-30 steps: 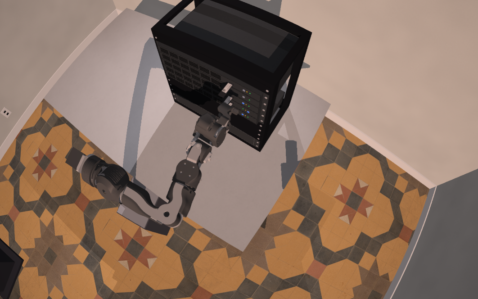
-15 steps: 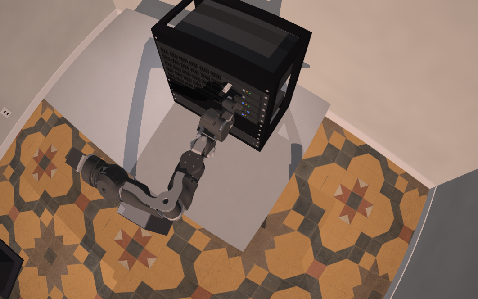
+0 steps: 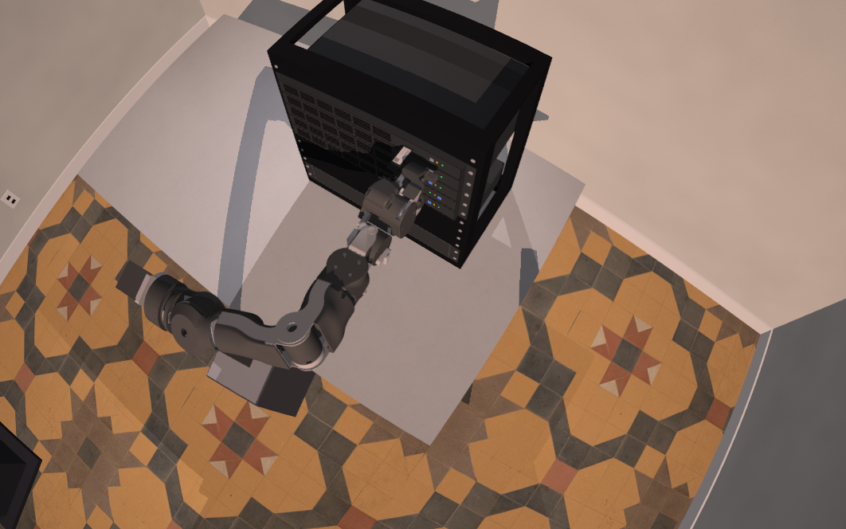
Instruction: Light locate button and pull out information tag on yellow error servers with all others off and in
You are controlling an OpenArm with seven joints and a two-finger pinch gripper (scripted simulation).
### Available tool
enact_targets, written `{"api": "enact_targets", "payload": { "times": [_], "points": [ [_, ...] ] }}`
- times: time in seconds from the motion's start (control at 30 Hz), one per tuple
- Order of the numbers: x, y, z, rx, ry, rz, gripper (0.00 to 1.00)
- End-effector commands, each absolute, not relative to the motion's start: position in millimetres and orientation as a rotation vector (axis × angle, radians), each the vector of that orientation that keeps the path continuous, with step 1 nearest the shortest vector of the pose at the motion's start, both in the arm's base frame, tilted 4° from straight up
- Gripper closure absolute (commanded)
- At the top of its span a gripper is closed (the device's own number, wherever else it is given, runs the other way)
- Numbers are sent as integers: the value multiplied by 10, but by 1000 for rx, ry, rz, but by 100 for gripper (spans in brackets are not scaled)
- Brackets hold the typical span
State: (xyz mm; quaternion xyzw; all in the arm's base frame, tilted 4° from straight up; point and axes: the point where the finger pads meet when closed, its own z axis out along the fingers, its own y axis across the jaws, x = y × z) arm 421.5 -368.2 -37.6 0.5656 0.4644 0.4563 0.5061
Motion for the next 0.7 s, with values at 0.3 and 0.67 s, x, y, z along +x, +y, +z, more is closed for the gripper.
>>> {"api": "enact_targets", "payload": {
  "times": [0.3,0.67],
  "points": [
    [4332,-3688,-341,1359,1106,1123,100],
    [4358,-3685,-338,1357,1107,1124,100]
  ]
}}
